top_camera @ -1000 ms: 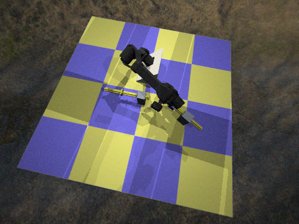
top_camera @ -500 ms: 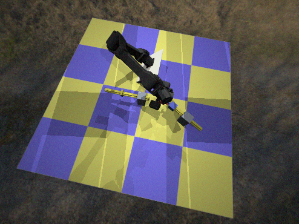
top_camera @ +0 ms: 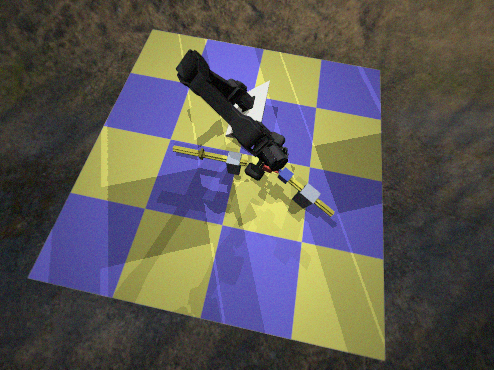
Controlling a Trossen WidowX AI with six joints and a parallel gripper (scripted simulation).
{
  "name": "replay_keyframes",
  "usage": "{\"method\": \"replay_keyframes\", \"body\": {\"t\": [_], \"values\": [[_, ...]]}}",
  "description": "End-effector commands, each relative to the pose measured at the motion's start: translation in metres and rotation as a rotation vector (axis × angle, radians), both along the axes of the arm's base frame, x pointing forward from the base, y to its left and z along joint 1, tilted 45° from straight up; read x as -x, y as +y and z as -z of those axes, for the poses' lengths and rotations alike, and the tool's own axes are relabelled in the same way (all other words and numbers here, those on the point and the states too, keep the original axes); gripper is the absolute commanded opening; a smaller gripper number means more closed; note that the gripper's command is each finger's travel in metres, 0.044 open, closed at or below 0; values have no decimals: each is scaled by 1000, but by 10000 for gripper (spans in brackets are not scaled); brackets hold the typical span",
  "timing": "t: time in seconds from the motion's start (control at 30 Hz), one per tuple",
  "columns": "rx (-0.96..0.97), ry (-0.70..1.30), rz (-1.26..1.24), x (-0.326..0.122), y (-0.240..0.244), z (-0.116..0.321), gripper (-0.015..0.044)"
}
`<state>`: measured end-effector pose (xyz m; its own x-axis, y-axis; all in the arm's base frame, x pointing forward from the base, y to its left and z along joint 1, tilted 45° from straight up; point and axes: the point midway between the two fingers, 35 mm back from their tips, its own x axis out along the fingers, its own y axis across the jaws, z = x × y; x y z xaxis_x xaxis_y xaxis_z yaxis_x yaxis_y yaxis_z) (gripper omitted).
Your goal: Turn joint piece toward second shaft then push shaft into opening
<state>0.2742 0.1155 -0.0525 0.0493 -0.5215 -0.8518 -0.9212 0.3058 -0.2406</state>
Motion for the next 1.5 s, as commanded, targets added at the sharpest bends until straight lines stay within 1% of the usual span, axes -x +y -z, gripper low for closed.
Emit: {"method": "replay_keyframes", "body": {"t": [0.0,0.43,1.0,1.17,1.37,1.47], "values": [[5,-60,84,-6,12,-8,440],[68,-289,452,-8,48,-38,440],[143,-647,871,1,89,-83,440],[145,-653,878,1,88,-84,440],[159,-693,956,11,38,-93,440],[160,-698,966,14,32,-94,440]]}}
